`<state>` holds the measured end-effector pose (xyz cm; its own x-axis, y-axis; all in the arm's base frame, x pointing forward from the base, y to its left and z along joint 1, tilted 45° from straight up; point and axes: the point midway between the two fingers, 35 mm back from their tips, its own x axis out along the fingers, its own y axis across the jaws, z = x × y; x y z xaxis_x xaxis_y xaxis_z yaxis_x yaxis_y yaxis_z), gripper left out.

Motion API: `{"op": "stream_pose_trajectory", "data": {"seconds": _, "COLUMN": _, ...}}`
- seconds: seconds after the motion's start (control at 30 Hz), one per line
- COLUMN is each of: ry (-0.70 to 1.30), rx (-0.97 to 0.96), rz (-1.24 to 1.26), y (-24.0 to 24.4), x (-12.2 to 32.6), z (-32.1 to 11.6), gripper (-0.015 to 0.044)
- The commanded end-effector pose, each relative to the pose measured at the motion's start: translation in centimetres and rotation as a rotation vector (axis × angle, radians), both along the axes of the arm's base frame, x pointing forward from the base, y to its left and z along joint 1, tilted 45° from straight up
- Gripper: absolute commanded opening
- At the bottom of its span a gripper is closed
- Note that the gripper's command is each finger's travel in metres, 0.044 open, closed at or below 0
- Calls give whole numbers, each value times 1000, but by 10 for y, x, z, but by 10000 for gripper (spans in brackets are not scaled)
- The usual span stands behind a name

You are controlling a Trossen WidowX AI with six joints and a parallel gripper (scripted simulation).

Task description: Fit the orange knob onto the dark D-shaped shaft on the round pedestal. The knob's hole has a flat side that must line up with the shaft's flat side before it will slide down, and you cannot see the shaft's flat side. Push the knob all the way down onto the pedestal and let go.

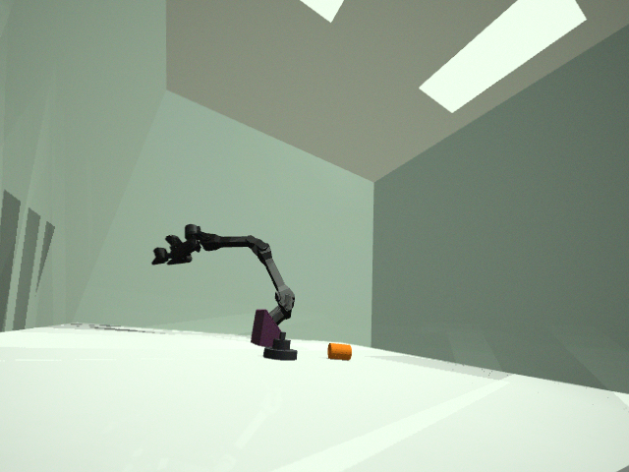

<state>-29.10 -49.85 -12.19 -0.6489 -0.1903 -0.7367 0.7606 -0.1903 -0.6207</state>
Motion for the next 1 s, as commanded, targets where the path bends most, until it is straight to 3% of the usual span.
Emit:
{"op": "stream_pose_trajectory", "data": {"seconds": 0.0, "ry": -6, "rx": -1, "rz": 8, "y": -2, "x": 5, "z": 1, "gripper": 426}}
{"op": "stream_pose_trajectory", "data": {"seconds": 0.1, "ry": -96, "rx": -12, "rz": 114, "y": -22, "x": 75, "z": 12, "gripper": 440}}
{"op": "stream_pose_trajectory", "data": {"seconds": 0.27, "ry": -206, "rx": -50, "rz": 165, "y": -35, "x": 146, "z": 21, "gripper": 440}}
{"op": "stream_pose_trajectory", "data": {"seconds": 0.5, "ry": -430, "rx": -69, "rz": 229, "y": -29, "x": 285, "z": 41, "gripper": 440}}
{"op": "stream_pose_trajectory", "data": {"seconds": 0.67, "ry": -572, "rx": -31, "rz": 241, "y": 2, "x": 375, "z": 56, "gripper": 440}}
{"op": "stream_pose_trajectory", "data": {"seconds": 0.97, "ry": -769, "rx": 123, "rz": 200, "y": 102, "x": 511, "z": 84, "gripper": 440}}
